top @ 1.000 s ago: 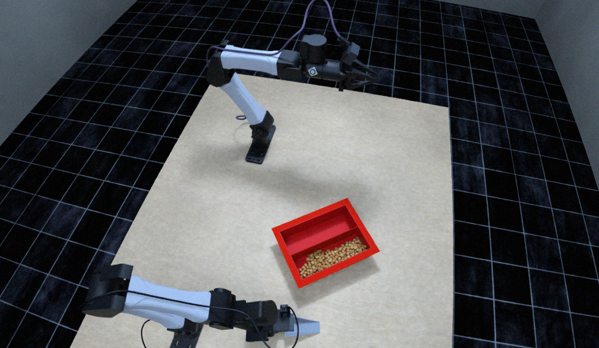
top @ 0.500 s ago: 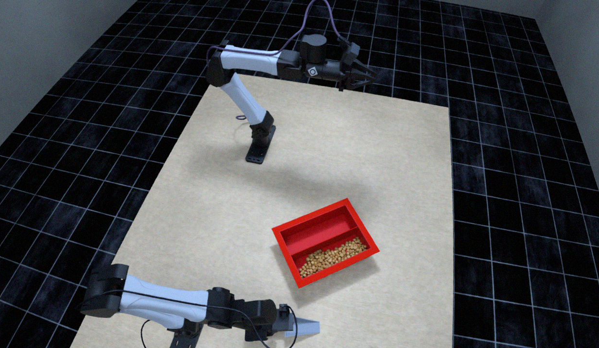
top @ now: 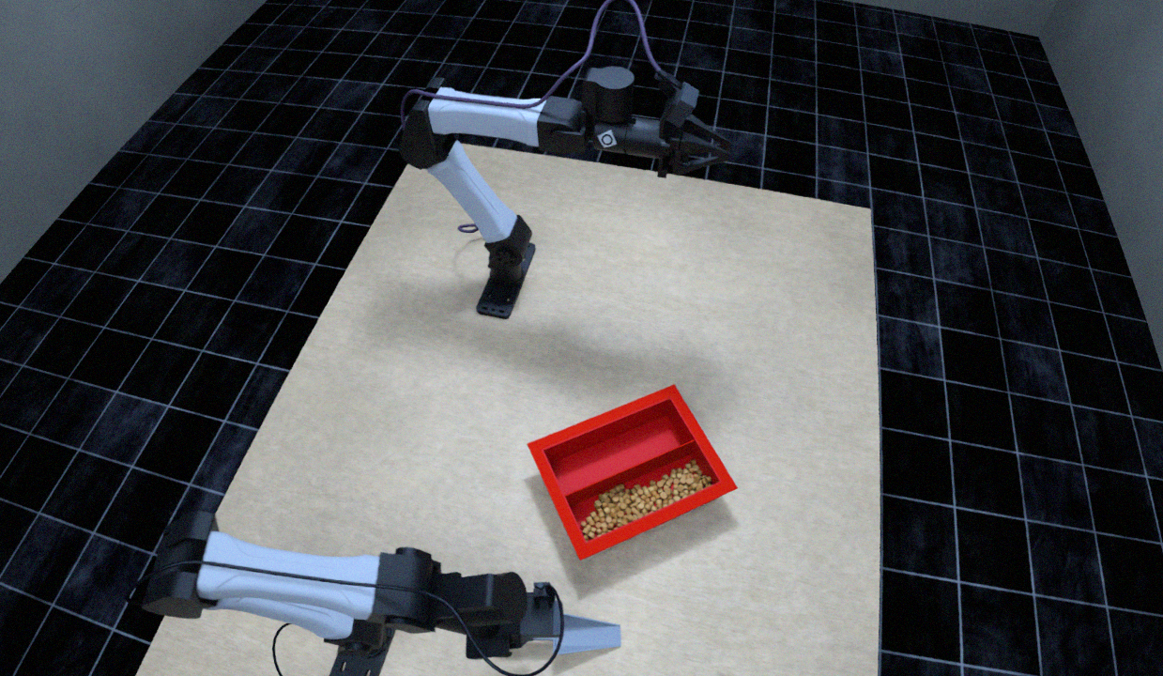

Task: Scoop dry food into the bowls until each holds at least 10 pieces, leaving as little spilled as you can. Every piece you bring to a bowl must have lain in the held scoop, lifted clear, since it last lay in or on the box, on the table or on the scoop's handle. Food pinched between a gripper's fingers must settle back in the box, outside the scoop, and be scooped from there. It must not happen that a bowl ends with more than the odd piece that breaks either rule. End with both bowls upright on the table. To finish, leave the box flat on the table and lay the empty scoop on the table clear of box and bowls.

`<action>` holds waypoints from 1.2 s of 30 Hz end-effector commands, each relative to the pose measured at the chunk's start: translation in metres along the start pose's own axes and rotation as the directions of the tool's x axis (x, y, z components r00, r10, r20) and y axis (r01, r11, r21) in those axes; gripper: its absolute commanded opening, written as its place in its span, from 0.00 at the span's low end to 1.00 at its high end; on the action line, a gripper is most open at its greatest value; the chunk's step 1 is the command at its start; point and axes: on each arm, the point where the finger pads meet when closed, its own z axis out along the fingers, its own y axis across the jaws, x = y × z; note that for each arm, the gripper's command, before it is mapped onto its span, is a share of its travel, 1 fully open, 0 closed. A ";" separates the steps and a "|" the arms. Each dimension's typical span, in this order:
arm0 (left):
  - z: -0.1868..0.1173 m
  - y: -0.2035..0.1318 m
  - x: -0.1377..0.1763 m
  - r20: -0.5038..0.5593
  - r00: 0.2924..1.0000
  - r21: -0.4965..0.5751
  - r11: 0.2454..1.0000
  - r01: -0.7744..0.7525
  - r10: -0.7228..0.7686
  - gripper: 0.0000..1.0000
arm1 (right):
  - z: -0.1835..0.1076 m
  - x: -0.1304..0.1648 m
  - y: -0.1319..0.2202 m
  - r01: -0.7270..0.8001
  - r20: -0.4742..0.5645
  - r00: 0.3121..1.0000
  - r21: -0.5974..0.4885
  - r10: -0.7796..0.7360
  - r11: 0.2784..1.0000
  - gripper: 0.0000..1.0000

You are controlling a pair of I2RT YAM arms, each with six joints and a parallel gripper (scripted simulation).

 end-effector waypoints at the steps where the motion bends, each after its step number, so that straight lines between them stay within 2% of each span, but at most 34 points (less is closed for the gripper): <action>1: 0.000 -0.002 -0.018 0.034 0.999 0.002 1.000 0.006 -0.006 0.27 | -0.020 0.002 0.000 0.000 -0.032 0.999 -0.006 0.000 1.000 0.32; 3: 0.000 -0.002 -0.018 0.034 0.999 0.002 1.000 0.006 -0.006 0.27 | -0.017 -0.008 0.000 0.000 0.011 1.000 -0.005 0.000 1.000 0.32; 5: 0.000 -0.002 -0.018 0.034 0.999 0.002 1.000 0.006 -0.006 0.27 | -0.017 -0.008 0.000 0.000 0.011 1.000 -0.005 0.000 1.000 0.32; 7: 0.000 -0.002 -0.018 0.034 0.999 0.002 1.000 0.006 -0.006 0.27 | -0.011 0.006 -0.001 -0.002 -0.013 1.000 -0.005 0.002 1.000 0.32; 11: 0.000 -0.002 -0.018 0.034 0.999 0.002 1.000 0.006 -0.006 0.27 | -0.018 -0.008 0.000 0.002 0.028 1.000 -0.003 -0.002 1.000 0.32; 15: 0.000 -0.002 -0.018 0.034 0.999 0.002 1.000 0.006 -0.006 0.27 | -0.016 -0.008 0.001 0.003 0.014 1.000 -0.003 -0.003 1.000 0.32; 16: 0.001 -0.002 -0.016 0.029 1.000 0.003 1.000 0.006 -0.006 0.27 | -0.020 -0.022 -0.004 -0.008 0.072 0.997 0.011 0.007 1.000 0.32; 20: -0.002 -0.002 -0.019 0.039 0.999 0.005 1.000 0.006 -0.006 0.27 | -0.022 -0.043 -0.009 -0.023 0.135 0.991 0.022 0.020 1.000 0.32; 22: -0.002 -0.002 -0.019 0.039 0.999 0.005 1.000 0.006 -0.006 0.27 | -0.022 -0.043 -0.009 -0.023 0.135 0.991 0.022 0.020 1.000 0.32; 28: 0.001 -0.004 -0.018 0.041 0.999 0.011 1.000 0.004 -0.005 0.27 | -0.037 -0.084 -0.019 -0.055 0.271 0.962 0.038 0.043 0.998 0.32; 36: 0.006 -0.003 0.017 -0.032 0.999 0.015 1.000 0.002 -0.002 0.27 | -0.064 -0.135 -0.036 -0.095 0.437 0.898 0.060 0.060 0.994 0.32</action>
